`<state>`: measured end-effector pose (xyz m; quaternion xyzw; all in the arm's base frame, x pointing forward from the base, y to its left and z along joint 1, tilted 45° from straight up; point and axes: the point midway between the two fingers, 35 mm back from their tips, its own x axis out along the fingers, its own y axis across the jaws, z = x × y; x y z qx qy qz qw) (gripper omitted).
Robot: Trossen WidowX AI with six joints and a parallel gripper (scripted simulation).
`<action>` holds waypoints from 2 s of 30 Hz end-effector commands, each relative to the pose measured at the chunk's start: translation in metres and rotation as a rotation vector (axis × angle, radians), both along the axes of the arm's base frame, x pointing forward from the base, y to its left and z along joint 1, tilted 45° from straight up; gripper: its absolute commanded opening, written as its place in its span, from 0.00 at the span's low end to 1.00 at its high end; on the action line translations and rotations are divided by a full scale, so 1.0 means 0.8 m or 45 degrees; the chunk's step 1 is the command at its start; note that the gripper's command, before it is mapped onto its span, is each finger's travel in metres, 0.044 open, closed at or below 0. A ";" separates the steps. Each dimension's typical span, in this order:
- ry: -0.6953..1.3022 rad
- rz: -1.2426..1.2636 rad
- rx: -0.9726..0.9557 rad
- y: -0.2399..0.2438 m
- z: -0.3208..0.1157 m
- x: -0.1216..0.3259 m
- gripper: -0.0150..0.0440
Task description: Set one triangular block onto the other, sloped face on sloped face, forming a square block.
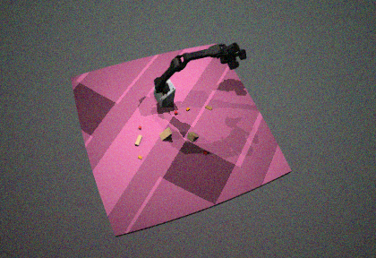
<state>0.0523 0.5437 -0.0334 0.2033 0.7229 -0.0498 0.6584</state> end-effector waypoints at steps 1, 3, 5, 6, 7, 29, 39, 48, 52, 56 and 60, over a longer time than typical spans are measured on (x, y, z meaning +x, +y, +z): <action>-0.002 -0.005 -0.002 -0.001 0.000 0.004 0.98; -0.018 -0.042 -0.020 -0.012 0.003 0.034 1.00; -0.039 -0.099 -0.050 -0.030 0.007 0.078 1.00; -0.049 -0.127 -0.065 -0.041 0.008 0.099 1.00; -0.055 -0.145 -0.075 -0.048 0.010 0.113 1.00; -0.074 -0.727 -0.497 -0.432 0.056 0.397 1.00; 0.023 -0.903 -0.650 -0.593 0.074 0.397 1.00; 0.034 -0.932 -0.666 -0.610 0.070 0.396 1.00; 0.034 -0.932 -0.666 -0.611 0.062 0.397 1.00; 0.034 -0.932 -0.667 -0.613 0.054 0.398 1.00; 0.034 -0.932 -0.667 -0.615 0.046 0.398 1.00</action>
